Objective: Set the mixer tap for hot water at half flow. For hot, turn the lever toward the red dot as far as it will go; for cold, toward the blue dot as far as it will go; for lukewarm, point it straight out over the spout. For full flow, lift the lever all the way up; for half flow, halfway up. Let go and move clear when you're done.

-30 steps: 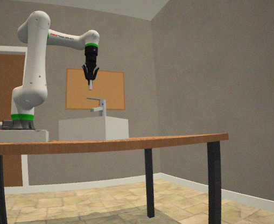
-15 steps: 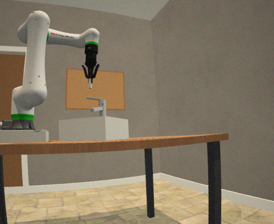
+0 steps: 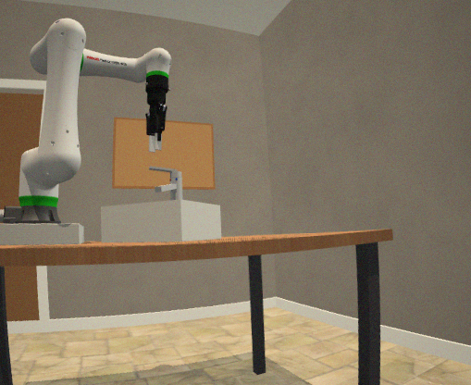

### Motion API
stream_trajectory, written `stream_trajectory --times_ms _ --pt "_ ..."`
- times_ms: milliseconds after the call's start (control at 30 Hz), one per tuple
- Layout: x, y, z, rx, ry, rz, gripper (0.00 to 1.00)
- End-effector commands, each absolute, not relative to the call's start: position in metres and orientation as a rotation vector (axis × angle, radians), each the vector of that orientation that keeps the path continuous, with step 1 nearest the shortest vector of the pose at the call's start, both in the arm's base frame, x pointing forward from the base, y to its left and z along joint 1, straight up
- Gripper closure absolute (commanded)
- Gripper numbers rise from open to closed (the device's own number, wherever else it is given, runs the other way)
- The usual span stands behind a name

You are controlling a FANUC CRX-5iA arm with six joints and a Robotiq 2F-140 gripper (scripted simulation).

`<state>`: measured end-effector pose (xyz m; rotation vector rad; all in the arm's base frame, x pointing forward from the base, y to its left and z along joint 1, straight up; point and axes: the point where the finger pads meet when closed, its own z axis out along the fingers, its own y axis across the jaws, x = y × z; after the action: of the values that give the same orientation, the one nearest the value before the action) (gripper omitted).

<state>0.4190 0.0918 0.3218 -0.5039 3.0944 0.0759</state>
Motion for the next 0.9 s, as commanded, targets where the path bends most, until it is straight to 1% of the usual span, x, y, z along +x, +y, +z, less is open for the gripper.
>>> stream_trajectory --times_ms 0,33,67,867 --pt "0.4192 0.092 0.322 -0.152 3.135 0.026 0.6" --pt "0.4192 0.092 0.322 -0.152 3.135 0.026 0.6" --pt "0.4192 0.092 0.322 0.042 3.14 0.003 0.6" --pt "0.4192 0.092 0.322 0.042 3.14 0.003 0.6"
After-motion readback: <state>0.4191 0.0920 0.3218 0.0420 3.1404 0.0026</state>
